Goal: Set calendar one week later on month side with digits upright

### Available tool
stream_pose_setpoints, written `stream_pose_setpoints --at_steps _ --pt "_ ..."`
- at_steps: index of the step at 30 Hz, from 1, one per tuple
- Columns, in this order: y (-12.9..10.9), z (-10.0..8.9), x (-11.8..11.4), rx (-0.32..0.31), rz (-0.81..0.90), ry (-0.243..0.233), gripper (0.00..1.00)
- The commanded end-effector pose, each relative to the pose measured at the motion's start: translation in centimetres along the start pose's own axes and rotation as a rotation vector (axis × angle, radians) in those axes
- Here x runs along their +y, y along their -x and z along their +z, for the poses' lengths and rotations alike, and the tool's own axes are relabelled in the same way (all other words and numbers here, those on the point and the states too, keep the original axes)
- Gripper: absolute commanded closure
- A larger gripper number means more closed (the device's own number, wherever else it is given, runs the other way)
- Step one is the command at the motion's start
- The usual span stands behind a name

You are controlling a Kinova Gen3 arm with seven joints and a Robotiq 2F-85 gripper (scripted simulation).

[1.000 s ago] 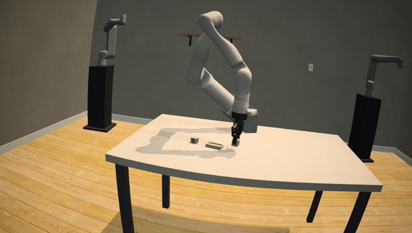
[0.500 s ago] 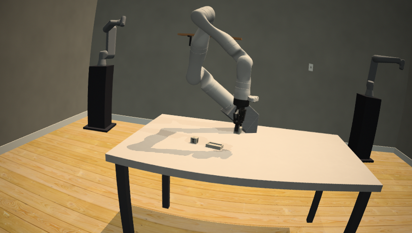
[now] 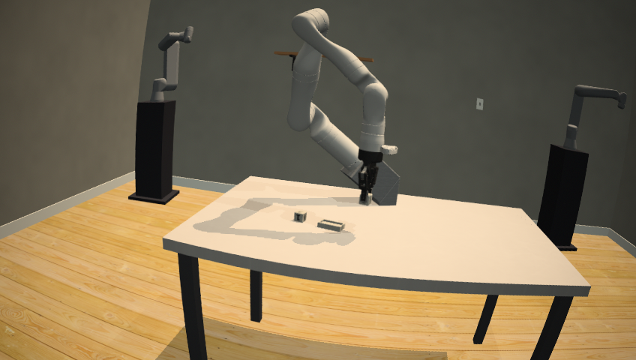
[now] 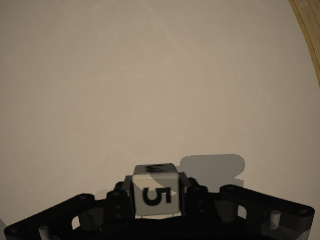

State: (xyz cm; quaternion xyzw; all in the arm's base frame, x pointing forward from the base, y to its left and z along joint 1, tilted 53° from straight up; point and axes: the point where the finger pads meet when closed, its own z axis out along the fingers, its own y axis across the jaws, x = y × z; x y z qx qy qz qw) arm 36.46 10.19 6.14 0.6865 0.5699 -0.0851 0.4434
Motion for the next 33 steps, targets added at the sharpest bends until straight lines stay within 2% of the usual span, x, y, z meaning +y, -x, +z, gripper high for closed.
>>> stream_pose_setpoints --at_steps 1,4,6,22,33 --pt "3.1 -0.7 0.2 0.002 0.005 0.001 0.72" --pt "7.3 -1.0 -0.1 0.003 0.006 -0.002 0.72" --pt "8.4 -1.0 -0.3 0.004 0.005 -0.004 0.72" --pt "8.5 -1.0 -0.3 0.004 0.005 -0.004 0.72" --pt "8.5 0.6 -0.3 0.004 0.006 -0.003 0.72"
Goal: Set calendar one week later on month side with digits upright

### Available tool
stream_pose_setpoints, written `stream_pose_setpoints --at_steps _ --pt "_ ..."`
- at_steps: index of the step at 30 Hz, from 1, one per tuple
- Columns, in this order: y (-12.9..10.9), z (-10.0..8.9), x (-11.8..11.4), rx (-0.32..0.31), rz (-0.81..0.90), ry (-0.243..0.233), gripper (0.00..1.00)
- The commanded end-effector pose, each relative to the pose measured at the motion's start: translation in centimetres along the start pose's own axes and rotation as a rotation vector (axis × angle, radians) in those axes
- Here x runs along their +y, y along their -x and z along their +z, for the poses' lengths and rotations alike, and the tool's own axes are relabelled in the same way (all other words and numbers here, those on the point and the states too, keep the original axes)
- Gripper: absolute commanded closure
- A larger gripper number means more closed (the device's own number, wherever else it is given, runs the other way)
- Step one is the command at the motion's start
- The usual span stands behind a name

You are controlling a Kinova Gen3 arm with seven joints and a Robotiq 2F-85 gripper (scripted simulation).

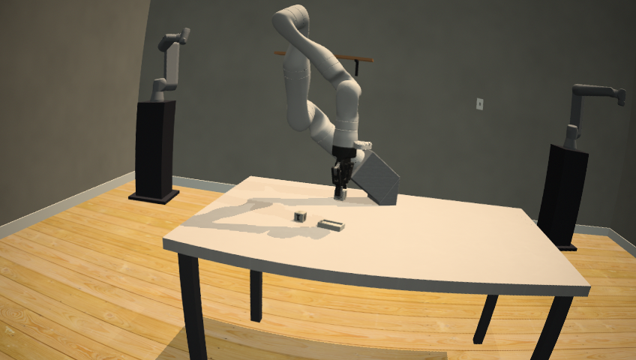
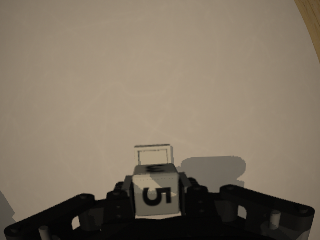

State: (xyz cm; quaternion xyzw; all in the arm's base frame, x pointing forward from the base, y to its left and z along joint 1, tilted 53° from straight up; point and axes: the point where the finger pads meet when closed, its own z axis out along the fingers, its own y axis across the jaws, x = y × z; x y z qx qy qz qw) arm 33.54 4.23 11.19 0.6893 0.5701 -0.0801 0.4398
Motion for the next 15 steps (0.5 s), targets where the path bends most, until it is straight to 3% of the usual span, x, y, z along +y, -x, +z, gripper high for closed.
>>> stream_pose_setpoints --at_steps 1,15 --pt "0.2 0.8 -0.1 -0.008 -0.001 -0.002 0.72" --pt "0.2 4.4 0.0 -0.008 -0.001 -0.002 0.72"
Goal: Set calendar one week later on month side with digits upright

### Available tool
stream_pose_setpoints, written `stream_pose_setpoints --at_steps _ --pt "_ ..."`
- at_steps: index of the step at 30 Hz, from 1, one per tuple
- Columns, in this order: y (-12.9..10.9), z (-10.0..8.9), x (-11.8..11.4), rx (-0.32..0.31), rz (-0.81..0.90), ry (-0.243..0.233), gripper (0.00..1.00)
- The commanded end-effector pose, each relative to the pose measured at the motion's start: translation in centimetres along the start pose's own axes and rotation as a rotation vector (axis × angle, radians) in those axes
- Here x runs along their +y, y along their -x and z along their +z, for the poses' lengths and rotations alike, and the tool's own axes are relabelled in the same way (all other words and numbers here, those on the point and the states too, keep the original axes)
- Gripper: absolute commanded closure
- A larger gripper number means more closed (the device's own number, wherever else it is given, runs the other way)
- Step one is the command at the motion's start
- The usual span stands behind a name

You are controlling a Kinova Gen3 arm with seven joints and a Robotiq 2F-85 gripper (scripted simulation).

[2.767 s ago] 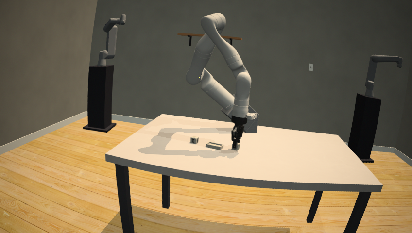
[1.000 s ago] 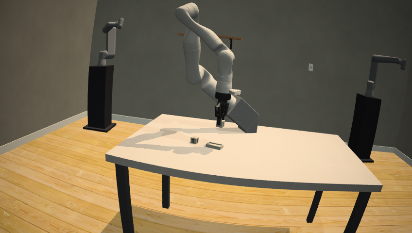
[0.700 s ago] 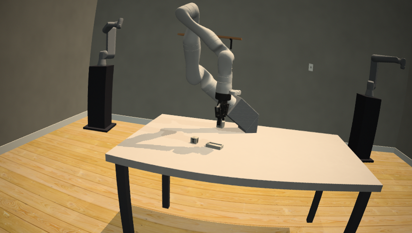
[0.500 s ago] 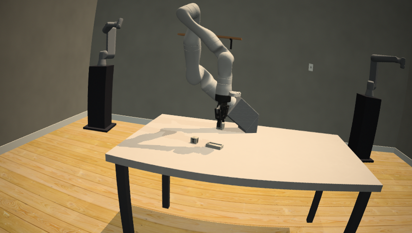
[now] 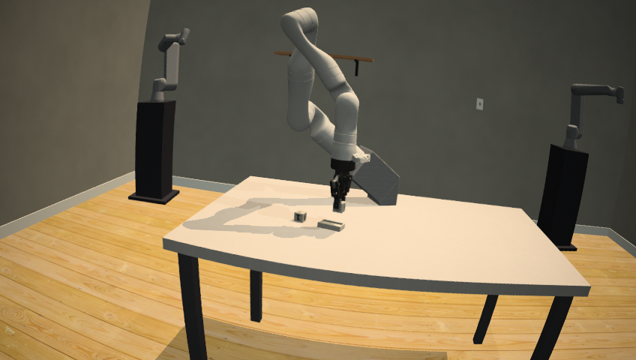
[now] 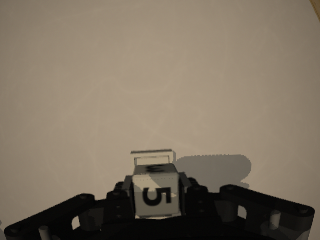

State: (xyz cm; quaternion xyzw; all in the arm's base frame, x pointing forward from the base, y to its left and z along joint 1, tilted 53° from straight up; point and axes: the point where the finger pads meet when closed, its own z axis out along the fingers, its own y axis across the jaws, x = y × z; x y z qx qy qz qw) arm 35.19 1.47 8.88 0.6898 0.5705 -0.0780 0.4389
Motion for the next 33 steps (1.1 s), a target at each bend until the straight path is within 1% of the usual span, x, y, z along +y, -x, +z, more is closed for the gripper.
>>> stream_pose_setpoints --at_steps 1,8,33 --pt "0.25 0.64 -0.15 -0.012 -0.003 -0.002 0.72" --pt "0.26 1.25 -0.14 -0.012 -0.003 -0.002 0.72" --pt "0.26 1.26 -0.14 -0.012 -0.003 -0.002 0.72"
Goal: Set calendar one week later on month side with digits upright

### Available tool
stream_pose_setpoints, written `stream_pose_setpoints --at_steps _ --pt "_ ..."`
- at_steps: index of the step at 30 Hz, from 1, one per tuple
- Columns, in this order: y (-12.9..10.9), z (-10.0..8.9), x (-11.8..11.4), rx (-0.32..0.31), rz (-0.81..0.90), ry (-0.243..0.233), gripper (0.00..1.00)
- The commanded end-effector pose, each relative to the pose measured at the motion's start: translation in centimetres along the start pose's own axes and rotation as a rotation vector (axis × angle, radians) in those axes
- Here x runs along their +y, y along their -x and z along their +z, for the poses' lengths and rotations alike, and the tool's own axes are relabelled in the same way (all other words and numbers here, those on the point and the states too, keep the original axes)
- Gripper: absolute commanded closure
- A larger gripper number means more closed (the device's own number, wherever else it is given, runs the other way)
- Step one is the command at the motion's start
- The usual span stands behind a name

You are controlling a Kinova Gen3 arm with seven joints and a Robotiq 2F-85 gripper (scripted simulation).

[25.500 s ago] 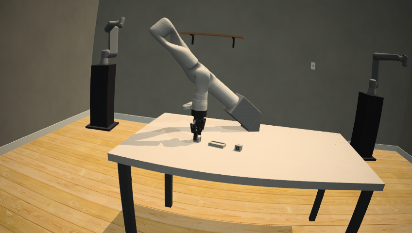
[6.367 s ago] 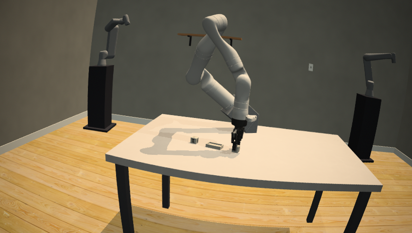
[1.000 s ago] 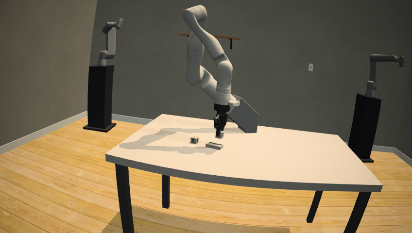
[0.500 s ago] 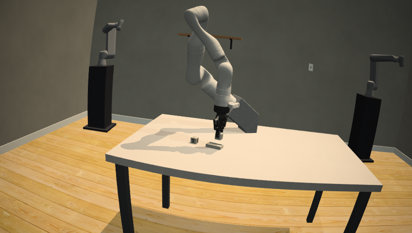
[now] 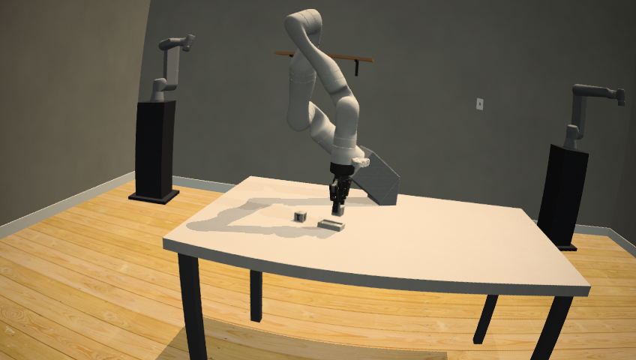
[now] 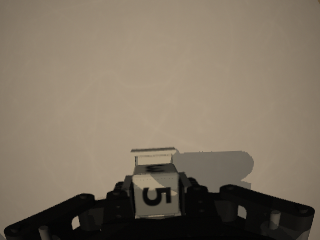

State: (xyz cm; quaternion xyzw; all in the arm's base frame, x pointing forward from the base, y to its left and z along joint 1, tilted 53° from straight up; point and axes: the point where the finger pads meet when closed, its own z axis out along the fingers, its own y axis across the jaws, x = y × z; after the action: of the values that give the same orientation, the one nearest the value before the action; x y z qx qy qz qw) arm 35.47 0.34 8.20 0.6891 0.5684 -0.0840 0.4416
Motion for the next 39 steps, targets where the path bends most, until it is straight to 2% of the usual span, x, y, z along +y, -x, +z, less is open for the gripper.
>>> stream_pose_setpoints --at_steps 1,22,39 --pt "0.0 0.0 0.0 0.001 0.000 0.001 0.72" --pt "0.0 0.1 0.0 0.001 0.000 0.001 0.72" --pt "0.0 1.1 0.0 0.001 0.000 0.001 0.72"
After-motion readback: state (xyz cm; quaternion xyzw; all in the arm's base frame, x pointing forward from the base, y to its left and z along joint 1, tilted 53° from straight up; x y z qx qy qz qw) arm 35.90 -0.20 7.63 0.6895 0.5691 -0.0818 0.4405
